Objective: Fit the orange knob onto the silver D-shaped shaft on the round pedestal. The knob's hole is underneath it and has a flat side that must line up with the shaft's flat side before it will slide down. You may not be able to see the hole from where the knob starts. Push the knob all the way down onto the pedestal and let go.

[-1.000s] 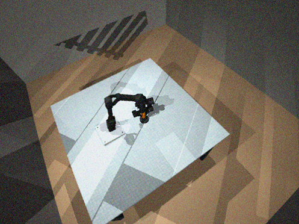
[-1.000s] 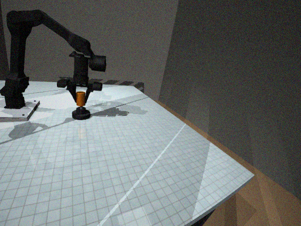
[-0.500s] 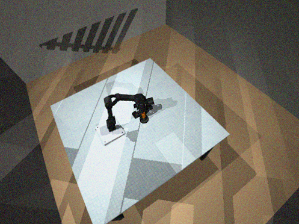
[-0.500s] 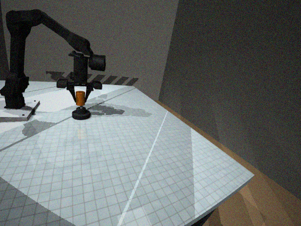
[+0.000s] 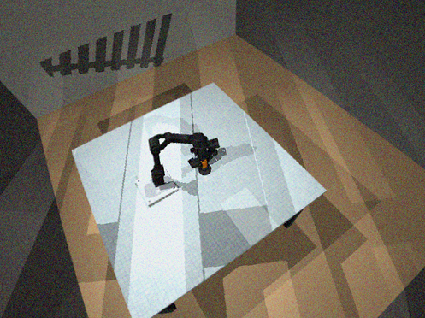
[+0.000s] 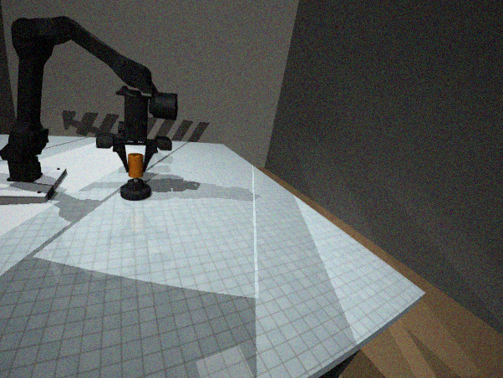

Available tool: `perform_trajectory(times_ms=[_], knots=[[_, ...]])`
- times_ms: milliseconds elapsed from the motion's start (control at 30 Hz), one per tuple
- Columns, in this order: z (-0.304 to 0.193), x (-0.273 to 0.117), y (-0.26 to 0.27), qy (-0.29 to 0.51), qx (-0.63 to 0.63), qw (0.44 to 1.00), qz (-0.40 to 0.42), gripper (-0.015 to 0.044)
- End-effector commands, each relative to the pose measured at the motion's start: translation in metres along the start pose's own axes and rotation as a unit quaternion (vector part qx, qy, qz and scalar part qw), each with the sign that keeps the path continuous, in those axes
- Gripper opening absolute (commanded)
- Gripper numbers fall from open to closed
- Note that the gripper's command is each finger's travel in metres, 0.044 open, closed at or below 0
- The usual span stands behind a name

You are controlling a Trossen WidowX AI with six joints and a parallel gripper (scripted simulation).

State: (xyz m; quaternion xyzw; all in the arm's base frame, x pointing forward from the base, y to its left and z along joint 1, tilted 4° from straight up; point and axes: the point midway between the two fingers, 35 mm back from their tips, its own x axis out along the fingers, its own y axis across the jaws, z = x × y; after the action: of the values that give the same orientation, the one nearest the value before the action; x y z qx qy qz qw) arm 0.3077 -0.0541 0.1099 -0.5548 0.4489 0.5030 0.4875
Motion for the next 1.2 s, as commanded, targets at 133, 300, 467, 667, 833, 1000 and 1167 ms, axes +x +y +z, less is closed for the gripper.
perform_trajectory(times_ms=[133,300,467,667,833,1000,1167], knots=[[0.0,0.0003,-0.0016,0.0,-0.003,1.0,-0.003,0.0],[0.0001,-0.0027,-0.0012,0.0,-0.003,1.0,-0.003,0.0],[0.0004,-0.0043,0.0001,0.0,-0.016,1.0,-0.003,0.0],[0.0013,-0.0057,0.004,0.0,-0.107,0.994,-0.003,0.0],[0.0015,-0.0016,0.0044,0.0,-0.107,0.994,-0.003,0.0],[0.0012,0.0009,0.0032,0.0,-0.107,0.994,-0.003,0.0],[0.0011,0.0009,0.0027,0.0,-0.107,0.994,-0.003,0.0]])
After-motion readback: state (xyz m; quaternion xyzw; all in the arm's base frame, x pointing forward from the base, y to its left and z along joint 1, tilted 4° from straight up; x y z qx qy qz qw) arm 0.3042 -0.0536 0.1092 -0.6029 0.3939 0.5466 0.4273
